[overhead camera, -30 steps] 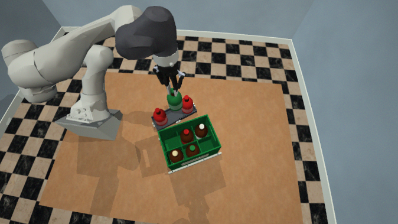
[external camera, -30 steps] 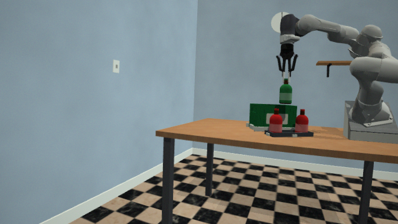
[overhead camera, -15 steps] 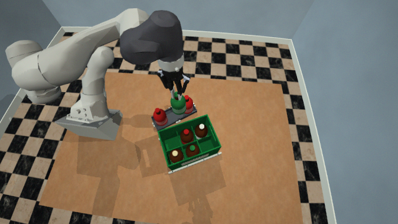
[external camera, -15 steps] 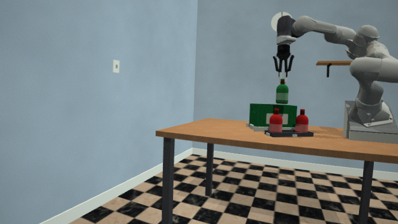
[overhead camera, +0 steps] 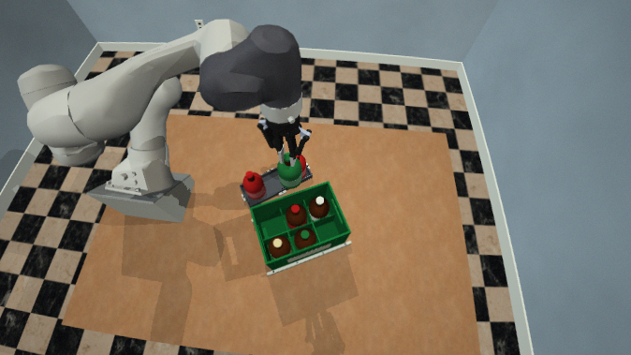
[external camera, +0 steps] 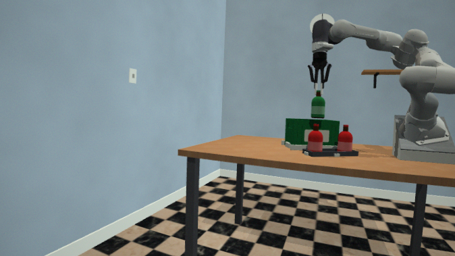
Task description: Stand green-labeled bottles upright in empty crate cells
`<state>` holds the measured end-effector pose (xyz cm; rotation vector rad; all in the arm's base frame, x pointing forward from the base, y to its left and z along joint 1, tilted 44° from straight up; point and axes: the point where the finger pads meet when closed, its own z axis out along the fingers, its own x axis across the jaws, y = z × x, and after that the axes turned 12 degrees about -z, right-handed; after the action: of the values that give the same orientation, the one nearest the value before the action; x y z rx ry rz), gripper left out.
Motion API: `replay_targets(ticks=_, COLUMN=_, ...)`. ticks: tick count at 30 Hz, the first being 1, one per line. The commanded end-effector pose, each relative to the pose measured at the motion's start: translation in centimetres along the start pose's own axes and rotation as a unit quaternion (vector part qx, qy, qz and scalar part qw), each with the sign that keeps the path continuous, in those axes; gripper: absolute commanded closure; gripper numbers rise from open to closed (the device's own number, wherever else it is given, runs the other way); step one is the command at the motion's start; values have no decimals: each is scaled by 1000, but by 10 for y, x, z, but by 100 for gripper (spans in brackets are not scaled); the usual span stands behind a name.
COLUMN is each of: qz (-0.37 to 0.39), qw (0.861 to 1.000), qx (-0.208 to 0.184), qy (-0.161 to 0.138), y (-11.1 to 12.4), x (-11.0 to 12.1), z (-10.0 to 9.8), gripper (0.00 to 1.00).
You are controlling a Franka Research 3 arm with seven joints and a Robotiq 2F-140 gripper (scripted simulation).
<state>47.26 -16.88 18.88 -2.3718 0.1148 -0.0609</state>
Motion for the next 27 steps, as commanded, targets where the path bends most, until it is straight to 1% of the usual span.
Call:
replay_targets(ticks=1, qz=-9, qw=1000, qx=-3, qy=3, y=9, x=7, z=-3, gripper=100)
replay_targets(ticks=27, qz=-9, qw=1000, qx=-3, qy=3, y=52, x=55, z=-3, gripper=100)
